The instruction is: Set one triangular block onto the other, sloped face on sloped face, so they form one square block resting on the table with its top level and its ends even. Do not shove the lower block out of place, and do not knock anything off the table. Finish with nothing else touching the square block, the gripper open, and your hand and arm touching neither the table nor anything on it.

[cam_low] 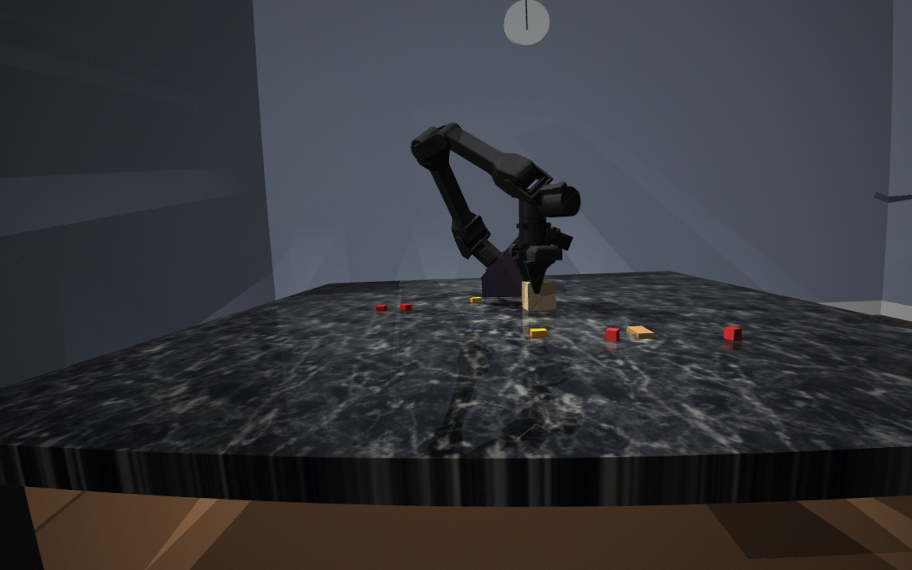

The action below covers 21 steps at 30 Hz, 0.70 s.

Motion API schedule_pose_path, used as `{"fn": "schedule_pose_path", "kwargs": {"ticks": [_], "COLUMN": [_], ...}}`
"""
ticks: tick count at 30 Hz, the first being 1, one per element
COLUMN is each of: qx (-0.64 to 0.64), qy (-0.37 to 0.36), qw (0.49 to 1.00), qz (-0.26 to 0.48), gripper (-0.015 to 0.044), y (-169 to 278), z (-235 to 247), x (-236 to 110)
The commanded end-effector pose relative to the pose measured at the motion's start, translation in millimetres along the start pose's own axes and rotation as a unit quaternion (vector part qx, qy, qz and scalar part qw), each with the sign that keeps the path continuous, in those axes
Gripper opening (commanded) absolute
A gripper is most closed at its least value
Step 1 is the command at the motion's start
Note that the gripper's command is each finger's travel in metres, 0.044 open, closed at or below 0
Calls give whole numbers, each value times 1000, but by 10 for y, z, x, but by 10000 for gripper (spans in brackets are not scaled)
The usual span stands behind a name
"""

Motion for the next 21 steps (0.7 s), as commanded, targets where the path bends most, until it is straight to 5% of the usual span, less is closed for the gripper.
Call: {"fn": "schedule_pose_path", "kwargs": {"ticks": [1, 15, 21], "qx": [0, 0, 0], "qy": [0, 0, 0], "qw": [1000, 1000, 1000], "qz": [0, 0, 0], "gripper": [79, 440, 440], "y": [1, 1, 1], "z": [0, 0, 0], "x": [-1, -1, -1]}}
Point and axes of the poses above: the point midway between the two fingers, 35 mm back from their tips, its own x axis out along the fingers, its own z axis across the jaws, y = z × x, the point moved 5 cm from there along -x, back along the fingers, and after that the axes turned 8 degrees about x, right-handed, at the moved point
